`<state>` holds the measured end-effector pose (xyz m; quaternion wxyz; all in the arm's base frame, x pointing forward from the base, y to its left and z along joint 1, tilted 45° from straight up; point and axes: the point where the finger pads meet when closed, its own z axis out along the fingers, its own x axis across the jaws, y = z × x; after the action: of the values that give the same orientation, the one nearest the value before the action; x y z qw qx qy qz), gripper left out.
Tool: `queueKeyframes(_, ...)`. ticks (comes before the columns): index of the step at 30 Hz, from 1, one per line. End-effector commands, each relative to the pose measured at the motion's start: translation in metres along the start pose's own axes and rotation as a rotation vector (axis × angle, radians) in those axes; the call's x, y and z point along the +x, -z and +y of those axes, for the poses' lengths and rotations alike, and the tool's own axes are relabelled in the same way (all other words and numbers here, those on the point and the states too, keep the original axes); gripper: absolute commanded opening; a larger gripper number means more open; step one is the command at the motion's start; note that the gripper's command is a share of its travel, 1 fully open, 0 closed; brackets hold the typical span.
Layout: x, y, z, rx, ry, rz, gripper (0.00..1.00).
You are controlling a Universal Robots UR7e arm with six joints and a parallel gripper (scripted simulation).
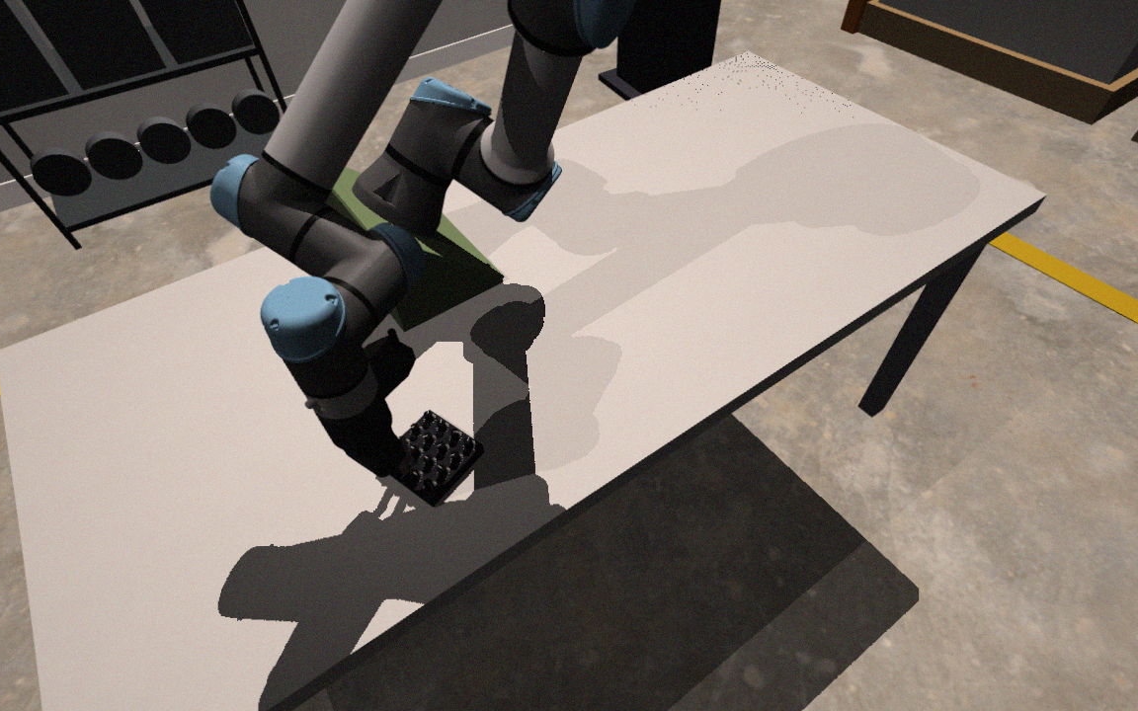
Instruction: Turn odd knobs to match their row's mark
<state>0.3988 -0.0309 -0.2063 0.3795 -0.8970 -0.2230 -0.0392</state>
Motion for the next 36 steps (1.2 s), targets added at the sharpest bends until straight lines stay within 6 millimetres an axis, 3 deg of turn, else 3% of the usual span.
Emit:
queueKeyframes(1, 0.0, 0.0, 0.001, -0.001, 0.002, 0.0, 0.46)
queueKeyframes(19, 0.001, 0.001, 0.001, -0.001, 0.002, 0.0, 0.46)
queueKeyframes(36, 0.001, 0.037, 0.002, -0.005, 0.002, 0.001, 0.46)
